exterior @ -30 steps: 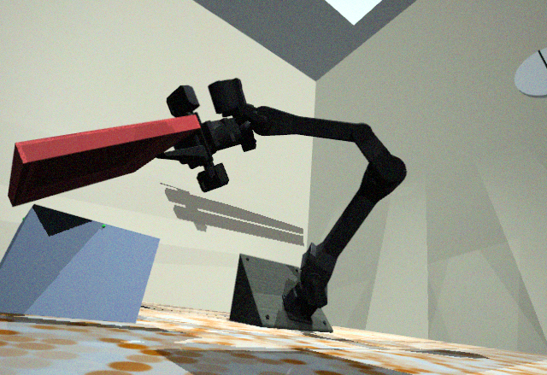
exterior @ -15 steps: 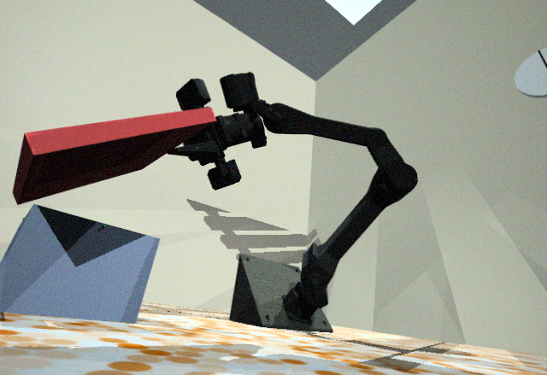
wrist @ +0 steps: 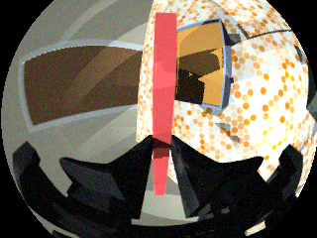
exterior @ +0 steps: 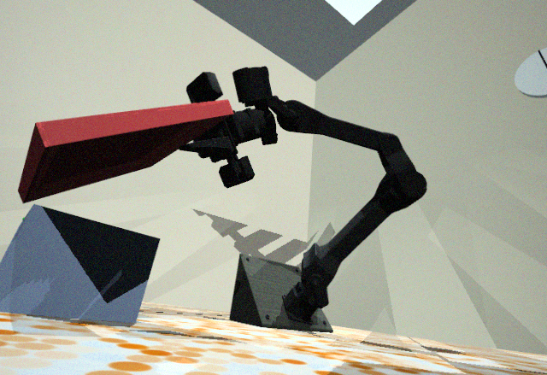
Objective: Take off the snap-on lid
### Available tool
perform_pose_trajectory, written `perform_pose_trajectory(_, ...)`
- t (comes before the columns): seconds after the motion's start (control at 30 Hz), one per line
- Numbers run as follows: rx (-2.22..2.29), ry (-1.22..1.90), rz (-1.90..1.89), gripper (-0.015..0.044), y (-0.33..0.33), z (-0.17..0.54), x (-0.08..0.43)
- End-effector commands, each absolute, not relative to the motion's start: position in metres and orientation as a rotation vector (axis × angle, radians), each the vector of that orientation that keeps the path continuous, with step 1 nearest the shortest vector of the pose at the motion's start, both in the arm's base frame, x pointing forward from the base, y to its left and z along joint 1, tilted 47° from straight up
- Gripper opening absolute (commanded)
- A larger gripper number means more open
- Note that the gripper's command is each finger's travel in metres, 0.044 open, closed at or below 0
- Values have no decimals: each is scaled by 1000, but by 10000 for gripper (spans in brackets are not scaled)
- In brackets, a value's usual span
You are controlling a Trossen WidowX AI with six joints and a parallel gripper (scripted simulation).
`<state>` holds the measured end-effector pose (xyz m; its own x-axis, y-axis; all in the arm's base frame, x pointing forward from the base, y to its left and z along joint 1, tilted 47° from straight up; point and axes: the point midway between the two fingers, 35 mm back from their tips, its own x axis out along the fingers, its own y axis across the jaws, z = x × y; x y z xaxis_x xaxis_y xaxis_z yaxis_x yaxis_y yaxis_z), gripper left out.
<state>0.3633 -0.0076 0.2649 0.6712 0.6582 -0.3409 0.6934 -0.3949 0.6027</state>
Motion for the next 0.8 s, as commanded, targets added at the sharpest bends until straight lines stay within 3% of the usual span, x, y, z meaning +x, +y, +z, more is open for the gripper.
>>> perform_pose_trajectory(0.0, 2142, 1024, -65, 0, -5, 273, 360)
perform_pose_trajectory(0.77, 2143, 1025, -66, 0, 23, 304, 343)
